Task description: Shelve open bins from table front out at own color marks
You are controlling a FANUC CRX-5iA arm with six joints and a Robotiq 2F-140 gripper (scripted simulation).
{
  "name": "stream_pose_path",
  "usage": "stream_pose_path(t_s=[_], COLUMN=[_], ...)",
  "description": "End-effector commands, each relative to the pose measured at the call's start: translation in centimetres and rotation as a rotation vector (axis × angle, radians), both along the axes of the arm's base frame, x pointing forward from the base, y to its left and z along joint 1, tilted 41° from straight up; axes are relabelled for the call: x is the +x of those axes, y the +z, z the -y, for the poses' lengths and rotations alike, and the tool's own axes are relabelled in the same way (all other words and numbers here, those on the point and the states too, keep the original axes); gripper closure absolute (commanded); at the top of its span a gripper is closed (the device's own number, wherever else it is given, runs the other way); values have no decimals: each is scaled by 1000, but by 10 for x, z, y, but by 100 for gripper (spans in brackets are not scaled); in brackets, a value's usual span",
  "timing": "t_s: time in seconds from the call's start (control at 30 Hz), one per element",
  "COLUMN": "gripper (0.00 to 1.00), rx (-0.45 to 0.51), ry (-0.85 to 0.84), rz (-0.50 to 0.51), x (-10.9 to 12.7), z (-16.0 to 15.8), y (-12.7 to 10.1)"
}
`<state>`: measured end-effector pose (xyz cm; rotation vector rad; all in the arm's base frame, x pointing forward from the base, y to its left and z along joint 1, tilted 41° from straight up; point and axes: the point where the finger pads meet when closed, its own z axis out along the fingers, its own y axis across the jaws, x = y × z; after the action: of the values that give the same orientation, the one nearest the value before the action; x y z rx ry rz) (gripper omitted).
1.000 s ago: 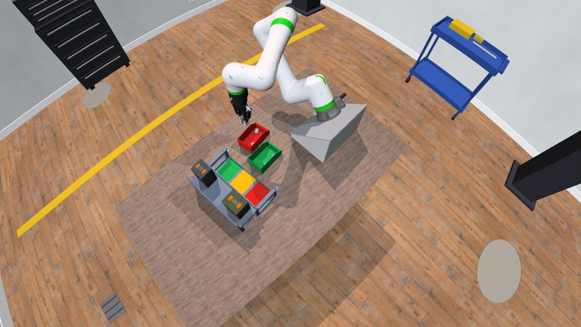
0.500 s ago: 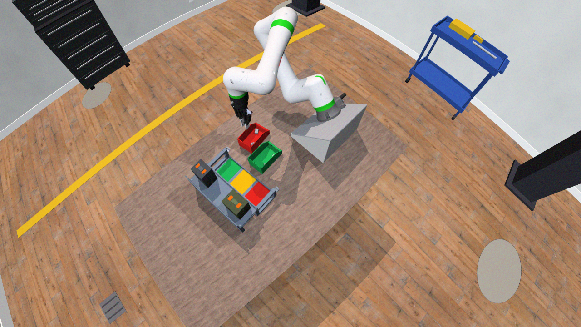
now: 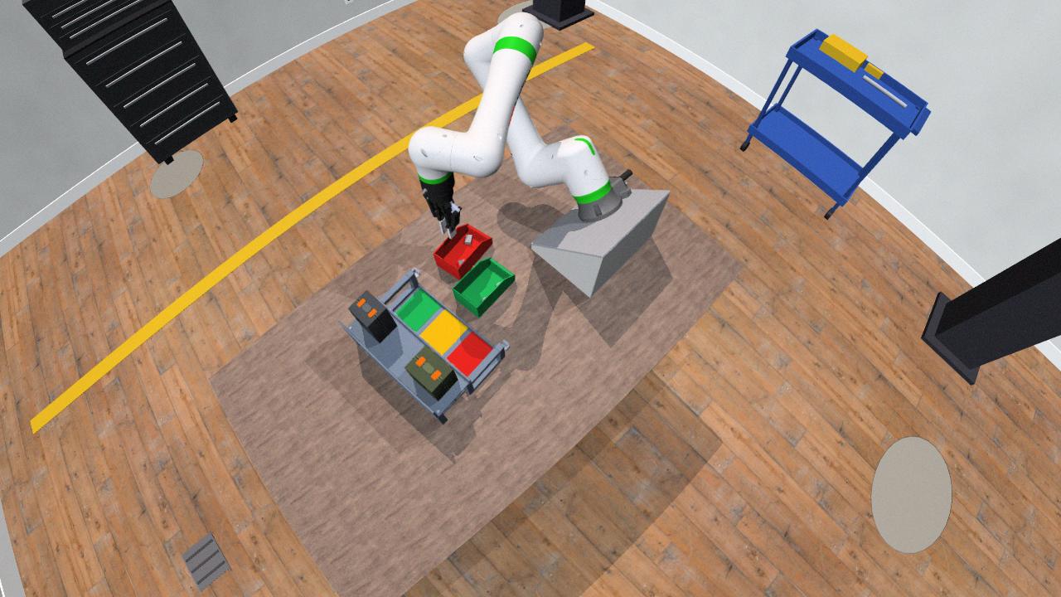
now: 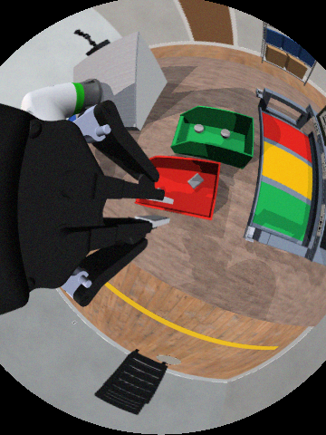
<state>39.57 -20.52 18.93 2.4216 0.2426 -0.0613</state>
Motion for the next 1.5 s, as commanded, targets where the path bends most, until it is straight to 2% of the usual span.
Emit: stream_pose_path(t_s=[0.0, 1.47], gripper=[85, 85], rx=[0, 0], ry=[0, 0], rz=[0, 0], x=[0, 0], z=[1, 7], y=[-1, -8])
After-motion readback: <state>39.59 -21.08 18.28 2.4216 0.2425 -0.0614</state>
